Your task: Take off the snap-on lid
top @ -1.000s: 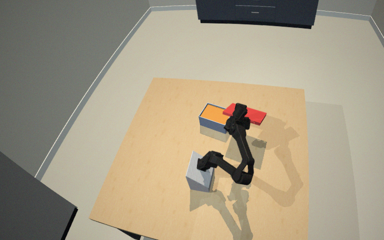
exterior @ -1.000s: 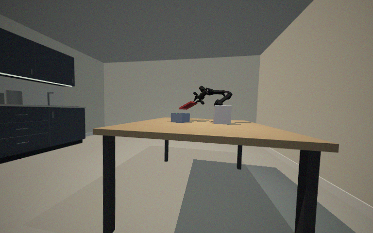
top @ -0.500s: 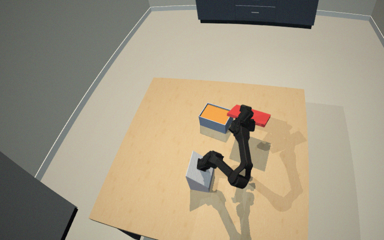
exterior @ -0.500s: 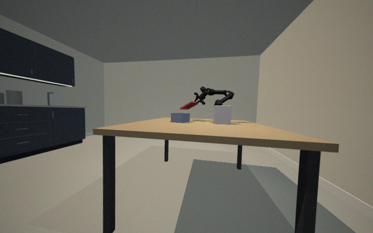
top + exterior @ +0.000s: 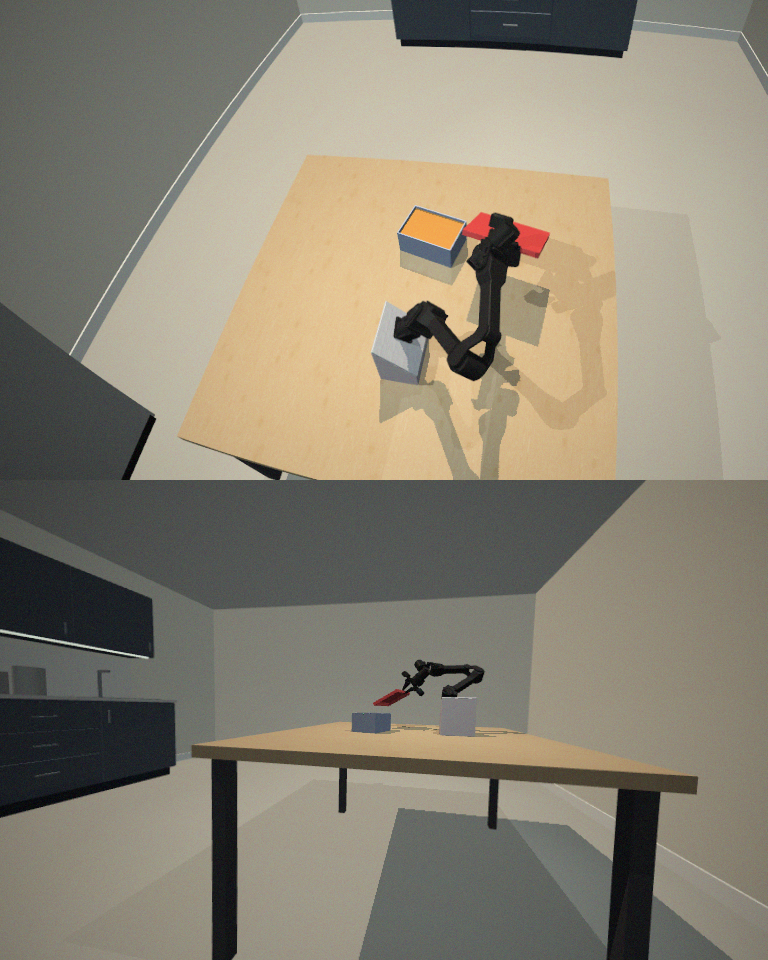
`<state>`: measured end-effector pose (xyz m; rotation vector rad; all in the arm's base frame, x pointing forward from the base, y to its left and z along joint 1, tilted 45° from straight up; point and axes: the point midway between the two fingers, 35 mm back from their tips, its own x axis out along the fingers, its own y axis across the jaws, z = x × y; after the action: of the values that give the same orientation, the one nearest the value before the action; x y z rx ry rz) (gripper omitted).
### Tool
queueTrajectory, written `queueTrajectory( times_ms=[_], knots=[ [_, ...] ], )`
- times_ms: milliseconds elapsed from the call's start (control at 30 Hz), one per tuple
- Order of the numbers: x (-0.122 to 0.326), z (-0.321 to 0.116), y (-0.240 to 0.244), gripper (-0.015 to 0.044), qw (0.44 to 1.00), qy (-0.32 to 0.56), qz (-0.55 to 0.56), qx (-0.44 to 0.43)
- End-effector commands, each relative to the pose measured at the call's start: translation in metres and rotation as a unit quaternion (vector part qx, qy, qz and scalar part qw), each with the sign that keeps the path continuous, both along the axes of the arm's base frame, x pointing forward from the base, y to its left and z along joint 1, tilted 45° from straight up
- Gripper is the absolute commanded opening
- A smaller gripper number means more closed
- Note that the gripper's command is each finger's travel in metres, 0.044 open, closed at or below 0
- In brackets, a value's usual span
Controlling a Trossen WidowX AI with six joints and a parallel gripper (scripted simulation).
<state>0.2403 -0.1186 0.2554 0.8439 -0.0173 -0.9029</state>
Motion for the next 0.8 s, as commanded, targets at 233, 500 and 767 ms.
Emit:
queueTrajectory(
  times_ms=[233, 500, 767],
  knots=[
    [-0.009, 0.022, -0.012, 0.0, 1.0, -0.01, 0.006, -0.001],
    [-0.014, 0.031, -0.02, 0.0, 1.0, -0.01, 0.006, -0.001],
    [-0.015, 0.028, -0.021, 0.0, 1.0, -0.01, 0.006, -0.001]
  ],
)
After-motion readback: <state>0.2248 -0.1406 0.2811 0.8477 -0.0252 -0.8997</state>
